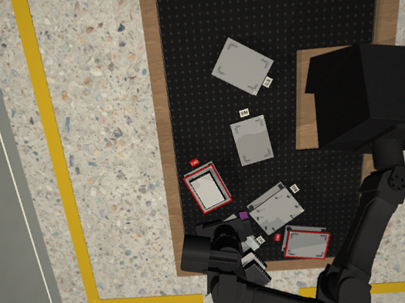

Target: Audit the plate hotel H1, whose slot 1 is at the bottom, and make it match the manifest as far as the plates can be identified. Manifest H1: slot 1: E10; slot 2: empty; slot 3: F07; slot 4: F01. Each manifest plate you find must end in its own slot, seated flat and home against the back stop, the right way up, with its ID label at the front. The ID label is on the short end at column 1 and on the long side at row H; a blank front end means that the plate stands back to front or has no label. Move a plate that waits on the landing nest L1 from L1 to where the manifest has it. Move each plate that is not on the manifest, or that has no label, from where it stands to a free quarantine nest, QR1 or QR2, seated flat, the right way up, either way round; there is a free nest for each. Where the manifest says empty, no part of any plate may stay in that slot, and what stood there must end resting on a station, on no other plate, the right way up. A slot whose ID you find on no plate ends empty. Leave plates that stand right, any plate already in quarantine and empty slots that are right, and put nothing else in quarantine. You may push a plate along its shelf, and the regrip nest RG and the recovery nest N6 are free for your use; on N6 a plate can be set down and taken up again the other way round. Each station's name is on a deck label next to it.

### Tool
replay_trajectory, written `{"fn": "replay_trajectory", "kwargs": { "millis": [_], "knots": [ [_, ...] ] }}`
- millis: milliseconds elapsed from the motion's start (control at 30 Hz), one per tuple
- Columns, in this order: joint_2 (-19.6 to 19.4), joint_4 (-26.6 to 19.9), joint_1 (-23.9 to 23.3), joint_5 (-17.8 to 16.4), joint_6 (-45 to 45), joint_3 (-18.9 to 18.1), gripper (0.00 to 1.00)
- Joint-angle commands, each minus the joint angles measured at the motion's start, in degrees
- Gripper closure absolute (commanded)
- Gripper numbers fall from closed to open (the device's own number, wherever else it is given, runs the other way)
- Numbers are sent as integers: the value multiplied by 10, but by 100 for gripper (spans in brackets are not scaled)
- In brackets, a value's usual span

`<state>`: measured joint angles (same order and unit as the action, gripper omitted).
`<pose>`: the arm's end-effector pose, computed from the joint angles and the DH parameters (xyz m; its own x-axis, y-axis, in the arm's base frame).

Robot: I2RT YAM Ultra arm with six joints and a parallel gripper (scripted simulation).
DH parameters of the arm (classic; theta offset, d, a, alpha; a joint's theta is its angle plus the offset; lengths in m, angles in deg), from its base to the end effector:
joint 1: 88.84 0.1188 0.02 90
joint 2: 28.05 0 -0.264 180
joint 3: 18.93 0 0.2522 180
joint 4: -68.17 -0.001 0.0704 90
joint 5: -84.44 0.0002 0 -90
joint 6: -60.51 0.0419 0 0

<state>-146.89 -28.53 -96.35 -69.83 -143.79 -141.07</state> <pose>0.3954 -0.0130 0.2762 0.3073 -0.4396 -0.8440 -0.9471 -0.0553 -0.3160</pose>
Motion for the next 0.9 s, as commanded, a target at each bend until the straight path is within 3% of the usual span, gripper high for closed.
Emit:
{"fn": "replay_trajectory", "kwargs": {
  "millis": [0,33,267,533,600,667,700,767,867],
  "knots": [
    [24,44,-18,-34,46,32,0],
    [24,44,-18,-34,46,32,0],
    [107,150,-23,-80,169,171,0],
    [216,342,-27,-124,387,338,0],
    [216,342,-27,-124,387,338,0],
    [247,409,-27,-132,461,383,0],
    [224,315,-17,-110,358,351,0],
    [224,315,-17,-110,358,351,0],
    [241,363,-19,-116,409,375,0]
  ]
}}
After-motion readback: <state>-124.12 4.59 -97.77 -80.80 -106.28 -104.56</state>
